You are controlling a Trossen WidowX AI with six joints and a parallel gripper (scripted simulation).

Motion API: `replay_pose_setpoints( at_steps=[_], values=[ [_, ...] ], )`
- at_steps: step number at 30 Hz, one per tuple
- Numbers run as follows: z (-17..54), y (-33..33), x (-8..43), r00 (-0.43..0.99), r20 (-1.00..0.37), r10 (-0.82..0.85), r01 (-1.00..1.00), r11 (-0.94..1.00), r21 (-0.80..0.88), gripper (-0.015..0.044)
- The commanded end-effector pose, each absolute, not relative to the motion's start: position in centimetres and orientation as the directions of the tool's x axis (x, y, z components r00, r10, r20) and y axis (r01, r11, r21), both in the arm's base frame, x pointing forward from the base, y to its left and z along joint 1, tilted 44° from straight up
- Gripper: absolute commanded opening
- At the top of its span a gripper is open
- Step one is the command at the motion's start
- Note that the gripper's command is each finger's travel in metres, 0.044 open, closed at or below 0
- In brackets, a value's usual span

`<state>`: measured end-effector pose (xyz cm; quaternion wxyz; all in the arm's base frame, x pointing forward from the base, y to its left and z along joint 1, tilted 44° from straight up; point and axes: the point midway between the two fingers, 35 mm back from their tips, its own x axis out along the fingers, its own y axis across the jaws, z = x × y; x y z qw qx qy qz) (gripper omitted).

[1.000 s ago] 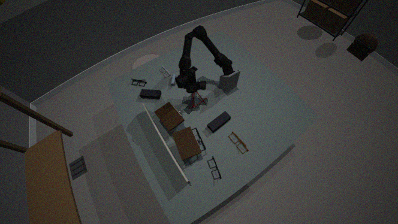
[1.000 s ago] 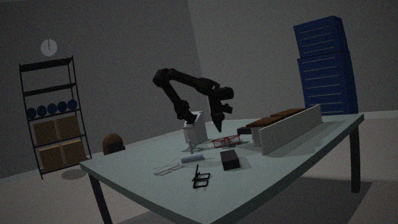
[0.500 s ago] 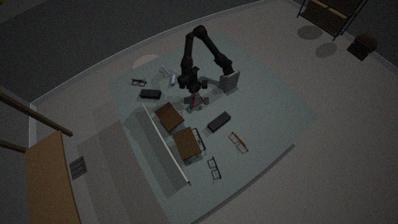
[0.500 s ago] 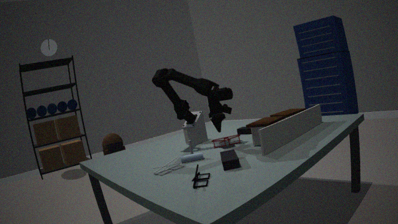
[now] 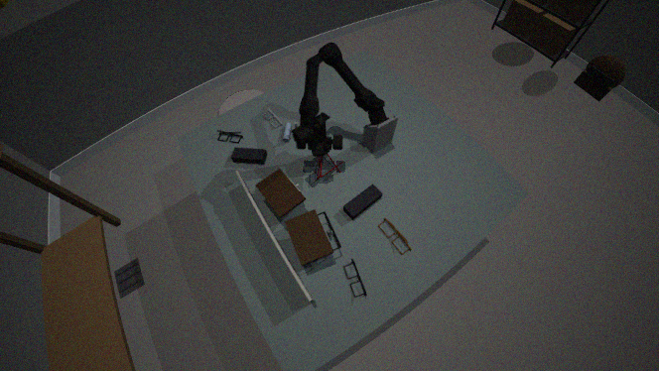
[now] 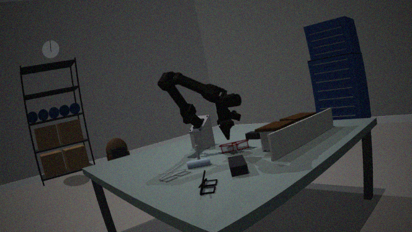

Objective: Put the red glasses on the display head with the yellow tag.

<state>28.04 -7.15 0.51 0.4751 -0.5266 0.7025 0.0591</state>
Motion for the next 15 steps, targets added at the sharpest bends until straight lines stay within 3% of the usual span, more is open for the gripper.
replay_pose_setpoints(
  at_steps=[1, 15],
  values=[
    [-0.1, -7.7, 27.9, -0.001, -0.728, -0.686, -0.802, 0.435, -0.408, 0.0120],
    [-1.6, -9.4, 27.9, -0.001, -0.727, -0.687, -0.802, 0.434, -0.409, 0.0120]
  ],
)
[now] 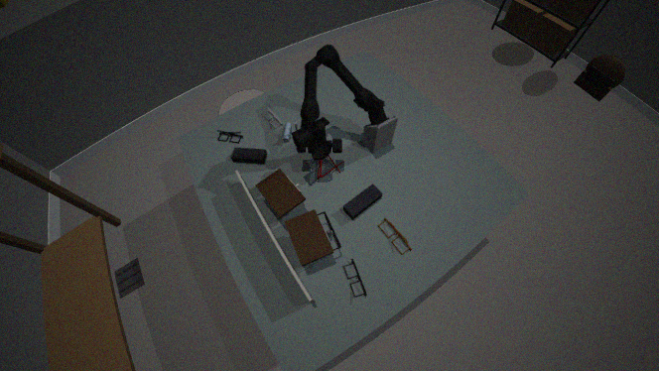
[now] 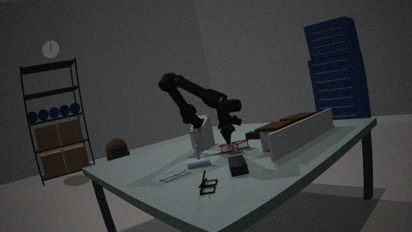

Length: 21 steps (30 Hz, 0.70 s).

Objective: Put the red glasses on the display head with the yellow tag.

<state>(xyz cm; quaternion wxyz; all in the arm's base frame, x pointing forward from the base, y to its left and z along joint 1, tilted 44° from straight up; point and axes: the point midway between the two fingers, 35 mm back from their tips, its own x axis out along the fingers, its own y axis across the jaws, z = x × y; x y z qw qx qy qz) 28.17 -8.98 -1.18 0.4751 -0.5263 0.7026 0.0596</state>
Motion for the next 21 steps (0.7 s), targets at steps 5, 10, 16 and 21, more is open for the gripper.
replay_pose_setpoints(
  at_steps=[5, 10, 16, 21],
  values=[
    [-2.2, -10.0, 27.9, -0.002, -0.726, -0.688, -0.802, 0.434, -0.410, 0.0120],
    [-2.6, -10.6, 27.9, -0.002, -0.725, -0.689, -0.802, 0.433, -0.410, 0.0120],
    [-2.7, -10.6, 27.8, -0.002, -0.725, -0.689, -0.803, 0.433, -0.410, 0.0120],
    [-2.8, -10.4, 27.5, -0.002, -0.725, -0.689, -0.803, 0.433, -0.410, 0.0120]
  ],
)
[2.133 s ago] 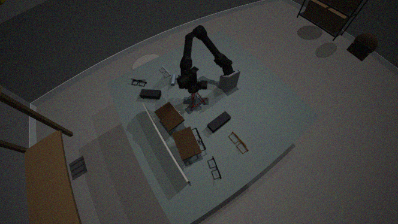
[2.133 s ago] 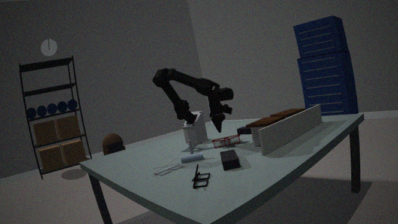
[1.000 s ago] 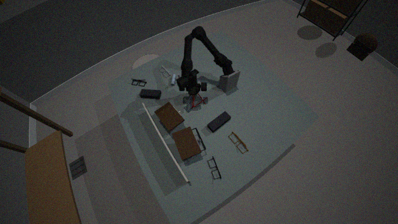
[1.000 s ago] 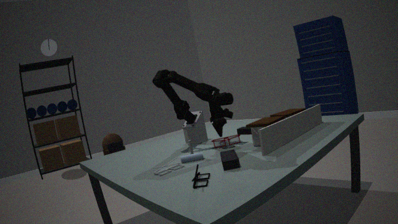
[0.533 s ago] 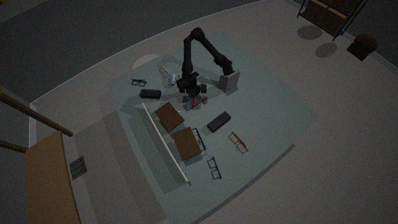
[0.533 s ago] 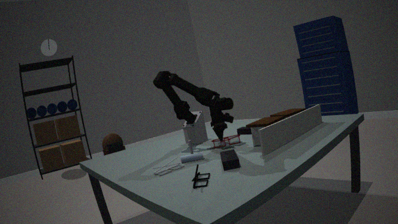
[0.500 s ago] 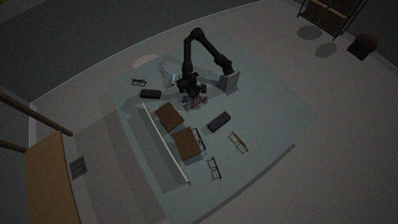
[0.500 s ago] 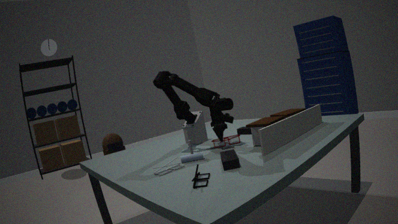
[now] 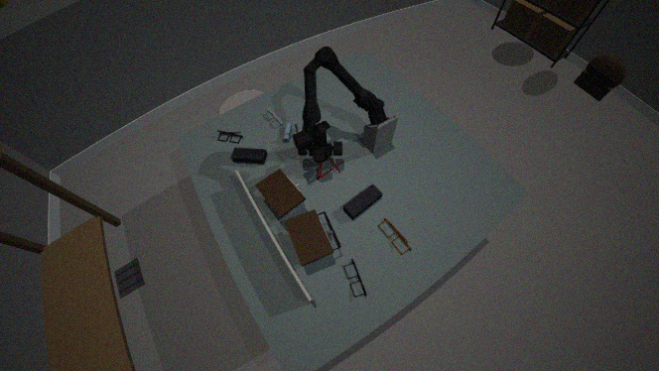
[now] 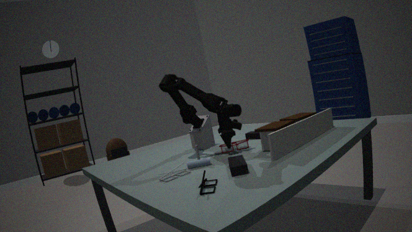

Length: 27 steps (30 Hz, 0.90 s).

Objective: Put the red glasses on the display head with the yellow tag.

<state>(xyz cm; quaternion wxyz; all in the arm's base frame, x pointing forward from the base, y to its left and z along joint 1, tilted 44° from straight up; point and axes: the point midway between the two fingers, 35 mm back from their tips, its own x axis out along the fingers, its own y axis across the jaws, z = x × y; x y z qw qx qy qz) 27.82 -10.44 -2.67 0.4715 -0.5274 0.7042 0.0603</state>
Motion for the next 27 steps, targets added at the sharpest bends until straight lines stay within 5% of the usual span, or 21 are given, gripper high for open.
replay_pose_setpoints(
  at_steps=[1, 20, 27],
  values=[
    [-2.81, -10.40, 27.47, -0.002, -0.725, -0.689, -0.803, 0.433, -0.410, 0.0120],
    [-2.73, -10.39, 27.74, 0.001, -0.728, -0.686, -0.801, 0.435, -0.411, 0.0000],
    [-2.37, -9.98, 27.85, 0.001, -0.729, -0.685, -0.801, 0.435, -0.410, 0.0000]
  ],
)
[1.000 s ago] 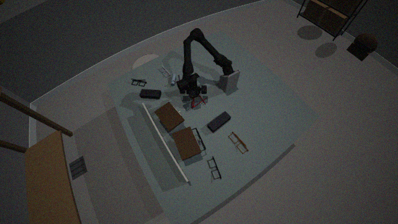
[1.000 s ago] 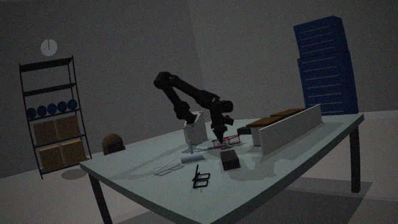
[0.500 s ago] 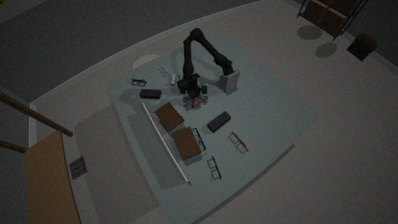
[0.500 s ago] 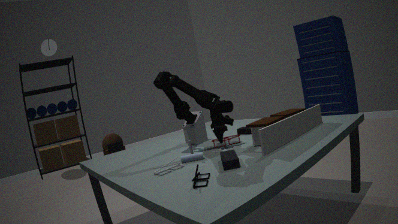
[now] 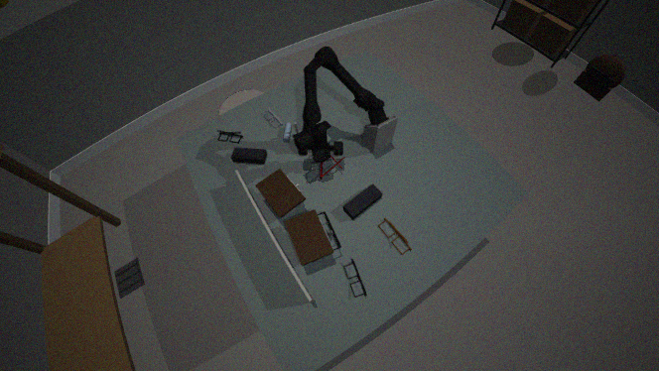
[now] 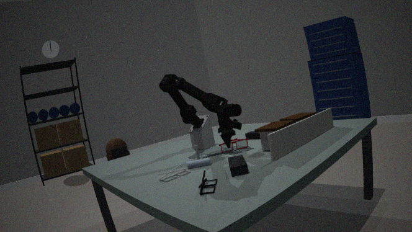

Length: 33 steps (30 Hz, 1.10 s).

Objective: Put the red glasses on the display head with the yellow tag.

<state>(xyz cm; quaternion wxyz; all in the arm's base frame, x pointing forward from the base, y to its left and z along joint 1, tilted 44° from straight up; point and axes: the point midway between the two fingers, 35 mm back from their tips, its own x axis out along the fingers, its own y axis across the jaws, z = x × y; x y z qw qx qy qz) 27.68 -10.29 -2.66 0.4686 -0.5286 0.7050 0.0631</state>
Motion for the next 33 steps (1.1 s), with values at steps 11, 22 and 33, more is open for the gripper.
replay_pose_setpoints(
  at_steps=[11, 22, 33],
  values=[
    [1.9, -5.4, 28.3, 0.000, -0.733, -0.681, -0.802, 0.438, -0.406, 0.0000],
    [4.6, -3.0, 28.2, -0.002, -0.728, -0.685, -0.796, 0.442, -0.414, 0.0000],
    [8.3, -7.2, 29.1, -0.006, -0.751, -0.661, -0.619, 0.592, -0.516, 0.0000]
  ],
)
